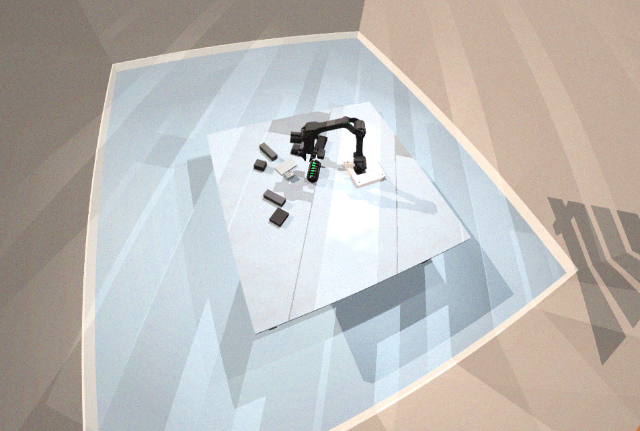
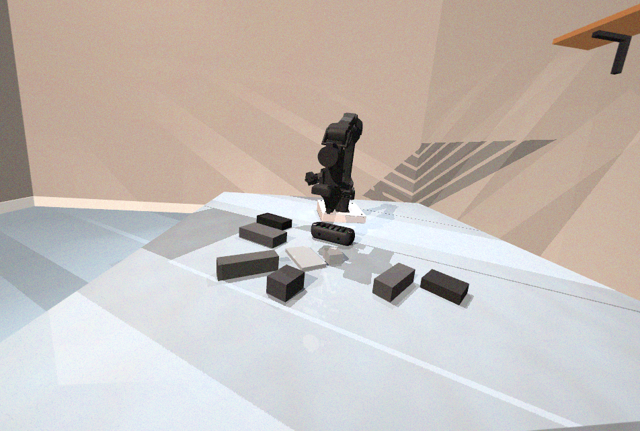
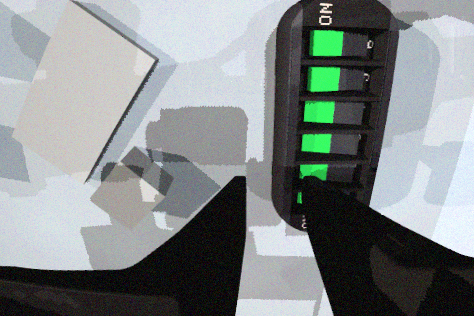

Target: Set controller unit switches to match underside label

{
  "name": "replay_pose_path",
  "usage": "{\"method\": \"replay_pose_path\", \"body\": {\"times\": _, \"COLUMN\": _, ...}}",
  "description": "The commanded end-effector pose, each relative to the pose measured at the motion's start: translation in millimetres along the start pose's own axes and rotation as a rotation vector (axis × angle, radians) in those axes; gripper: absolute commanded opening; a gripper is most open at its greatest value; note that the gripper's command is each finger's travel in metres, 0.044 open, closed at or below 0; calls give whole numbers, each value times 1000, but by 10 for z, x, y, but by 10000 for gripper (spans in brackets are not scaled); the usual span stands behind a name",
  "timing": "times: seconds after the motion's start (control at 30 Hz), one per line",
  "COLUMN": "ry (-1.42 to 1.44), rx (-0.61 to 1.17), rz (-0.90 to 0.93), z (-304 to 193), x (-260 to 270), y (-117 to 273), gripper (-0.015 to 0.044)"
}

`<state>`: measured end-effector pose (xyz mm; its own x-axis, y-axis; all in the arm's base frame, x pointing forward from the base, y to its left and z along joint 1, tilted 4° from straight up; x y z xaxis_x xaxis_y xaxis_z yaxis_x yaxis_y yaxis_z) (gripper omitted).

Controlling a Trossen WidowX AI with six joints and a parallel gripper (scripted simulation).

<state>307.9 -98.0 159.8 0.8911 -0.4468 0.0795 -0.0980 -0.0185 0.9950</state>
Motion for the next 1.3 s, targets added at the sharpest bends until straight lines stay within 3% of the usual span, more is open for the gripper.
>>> {"method": "replay_pose_path", "body": {"times": 0.0, "ry": 4, "rx": 0, "rz": -3, "z": 1, "x": -3, "y": 2, "gripper": 0}}
{"method": "replay_pose_path", "body": {"times": 0.3, "ry": 4, "rx": 0, "rz": -3, "z": 1, "x": -3, "y": 2, "gripper": 0}}
{"method": "replay_pose_path", "body": {"times": 0.87, "ry": 0, "rx": 0, "rz": 0, "z": 0, "x": 0, "y": 1, "gripper": 440}}
{"method": "replay_pose_path", "body": {"times": 0.93, "ry": 0, "rx": 0, "rz": 0, "z": 0, "x": 0, "y": 1, "gripper": 440}}
{"method": "replay_pose_path", "body": {"times": 1.27, "ry": 0, "rx": -1, "rz": 0, "z": 5, "x": -16, "y": 797, "gripper": 177}}
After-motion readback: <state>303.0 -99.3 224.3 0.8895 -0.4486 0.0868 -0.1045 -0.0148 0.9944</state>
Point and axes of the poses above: the point midway between the two fingers, 35 mm back from their tips, its own y axis back along the fingers, its own x axis across the jaws, z = x × y, the point moved 3 cm from there along y, back along the fingers, and after that the axes turned 1 degree about y, right-handed, at the moved point
